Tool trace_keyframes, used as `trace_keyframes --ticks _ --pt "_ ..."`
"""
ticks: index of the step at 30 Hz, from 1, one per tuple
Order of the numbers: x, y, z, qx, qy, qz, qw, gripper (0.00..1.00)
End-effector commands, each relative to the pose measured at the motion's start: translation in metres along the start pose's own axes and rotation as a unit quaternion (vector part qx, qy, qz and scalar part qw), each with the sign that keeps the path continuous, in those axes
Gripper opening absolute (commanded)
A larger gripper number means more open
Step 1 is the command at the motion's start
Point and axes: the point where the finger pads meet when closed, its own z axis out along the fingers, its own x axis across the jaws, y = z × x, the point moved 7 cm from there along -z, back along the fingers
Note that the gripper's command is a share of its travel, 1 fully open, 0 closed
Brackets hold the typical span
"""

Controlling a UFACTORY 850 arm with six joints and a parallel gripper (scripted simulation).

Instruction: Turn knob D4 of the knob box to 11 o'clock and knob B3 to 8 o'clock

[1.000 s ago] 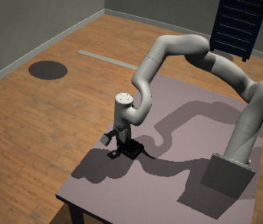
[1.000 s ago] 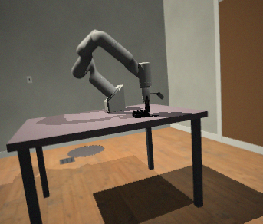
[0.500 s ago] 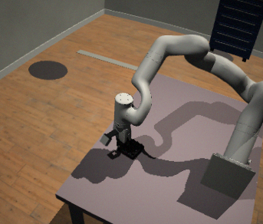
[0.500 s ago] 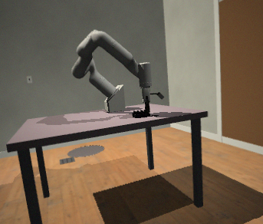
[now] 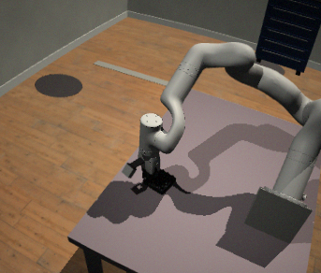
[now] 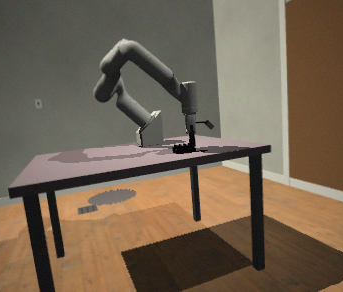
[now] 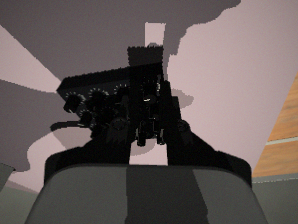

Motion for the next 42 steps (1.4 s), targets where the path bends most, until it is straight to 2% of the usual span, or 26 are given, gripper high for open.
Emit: trace_keyframes --ticks 1,11,12,42 --pt "0.0006 -0.0003 -0.0009 0.001 0.001 0.000 1.000 0.19" --pt "0.0006 -0.0003 -0.0009 0.001 0.001 0.000 1.000 0.19" --pt "0.0006 -0.0003 -0.0009 0.001 0.001 0.000 1.000 0.08" --pt "0.0006 -0.0003 -0.0009 0.001 0.001 0.000 1.000 0.08"
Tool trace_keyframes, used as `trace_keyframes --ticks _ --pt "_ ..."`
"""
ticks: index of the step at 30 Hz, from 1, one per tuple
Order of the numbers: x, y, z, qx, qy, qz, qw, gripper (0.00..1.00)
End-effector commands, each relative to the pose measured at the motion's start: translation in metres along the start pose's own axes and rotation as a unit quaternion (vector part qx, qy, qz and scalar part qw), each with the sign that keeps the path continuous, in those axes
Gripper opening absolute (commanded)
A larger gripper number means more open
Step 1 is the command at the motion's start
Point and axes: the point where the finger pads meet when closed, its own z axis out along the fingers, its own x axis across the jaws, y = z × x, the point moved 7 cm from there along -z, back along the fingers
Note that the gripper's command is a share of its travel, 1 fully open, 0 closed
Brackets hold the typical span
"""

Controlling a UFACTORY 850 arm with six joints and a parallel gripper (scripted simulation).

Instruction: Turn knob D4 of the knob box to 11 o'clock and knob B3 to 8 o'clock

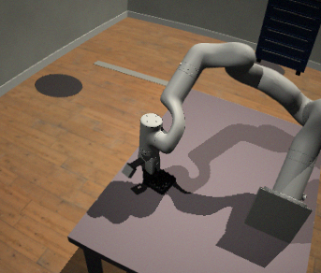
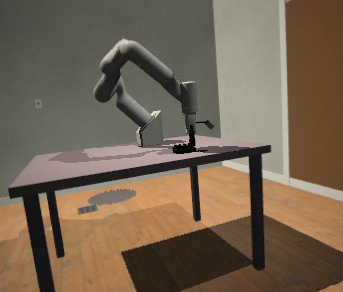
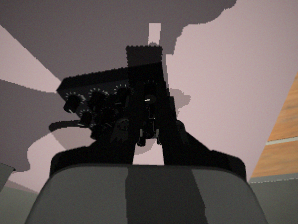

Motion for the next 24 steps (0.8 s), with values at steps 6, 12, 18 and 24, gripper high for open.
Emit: trace_keyframes --ticks 6,12,18,24 --pt "0.0006 -0.0003 -0.0009 0.001 0.001 -0.012 1.000 0.08" --pt "0.0006 -0.0003 -0.0009 0.001 0.001 -0.065 0.998 0.08" --pt "0.0006 -0.0003 -0.0009 0.000 0.001 -0.117 0.993 0.08" --pt "0.0006 -0.0003 -0.0009 0.000 0.001 -0.187 0.982 0.08"
